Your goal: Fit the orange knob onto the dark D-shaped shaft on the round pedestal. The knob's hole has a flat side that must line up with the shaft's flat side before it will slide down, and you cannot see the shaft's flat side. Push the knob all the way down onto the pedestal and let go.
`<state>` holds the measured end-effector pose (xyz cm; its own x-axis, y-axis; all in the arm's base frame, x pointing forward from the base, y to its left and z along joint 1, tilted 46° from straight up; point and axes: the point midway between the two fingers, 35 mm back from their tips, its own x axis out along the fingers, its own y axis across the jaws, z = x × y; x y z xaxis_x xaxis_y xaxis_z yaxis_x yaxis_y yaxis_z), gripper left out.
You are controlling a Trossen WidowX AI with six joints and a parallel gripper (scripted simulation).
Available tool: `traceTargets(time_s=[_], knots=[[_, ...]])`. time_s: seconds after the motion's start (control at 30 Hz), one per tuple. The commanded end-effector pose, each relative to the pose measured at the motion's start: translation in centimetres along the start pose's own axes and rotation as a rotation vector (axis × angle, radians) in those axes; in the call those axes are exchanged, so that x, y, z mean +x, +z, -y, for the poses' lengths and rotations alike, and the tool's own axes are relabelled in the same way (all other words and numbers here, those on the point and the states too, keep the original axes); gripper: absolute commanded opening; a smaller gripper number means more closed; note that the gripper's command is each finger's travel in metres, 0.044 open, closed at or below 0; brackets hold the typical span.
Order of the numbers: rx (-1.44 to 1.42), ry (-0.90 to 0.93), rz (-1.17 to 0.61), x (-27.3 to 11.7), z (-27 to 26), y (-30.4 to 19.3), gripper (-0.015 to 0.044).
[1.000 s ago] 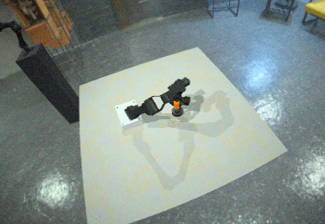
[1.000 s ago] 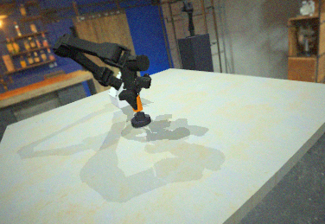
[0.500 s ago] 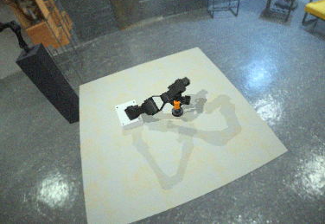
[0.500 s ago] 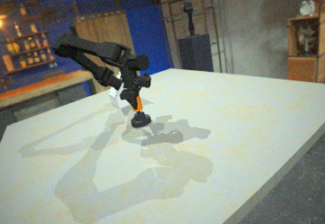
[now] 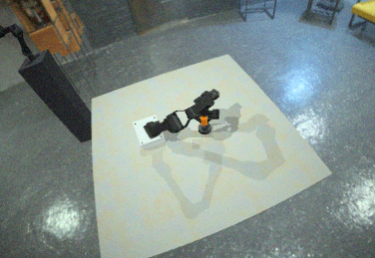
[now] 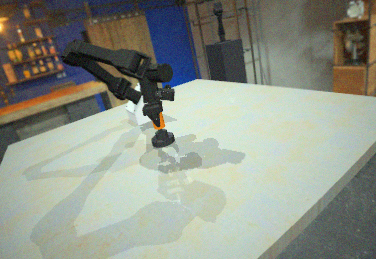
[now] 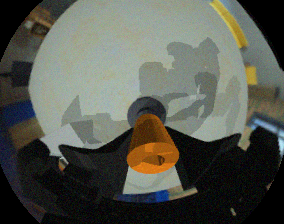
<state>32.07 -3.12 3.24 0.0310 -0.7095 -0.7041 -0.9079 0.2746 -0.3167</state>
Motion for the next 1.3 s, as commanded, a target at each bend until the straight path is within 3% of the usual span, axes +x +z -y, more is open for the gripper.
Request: traceTargets(time_s=[0.0, 0.37, 0.6, 1.27], knots=[[-0.005, -0.004, 0.0, 0.02, 0.07, 0.04, 0.0], [-0.013, -0.004, 0.0, -0.4, 0.15, 0.01, 0.0], [-0.211, -0.004, 0.0, -0.34, 0.15, 0.03, 0.0], [-0.214, -0.004, 0.0, -0.18, 0.1, 0.06, 0.0]])
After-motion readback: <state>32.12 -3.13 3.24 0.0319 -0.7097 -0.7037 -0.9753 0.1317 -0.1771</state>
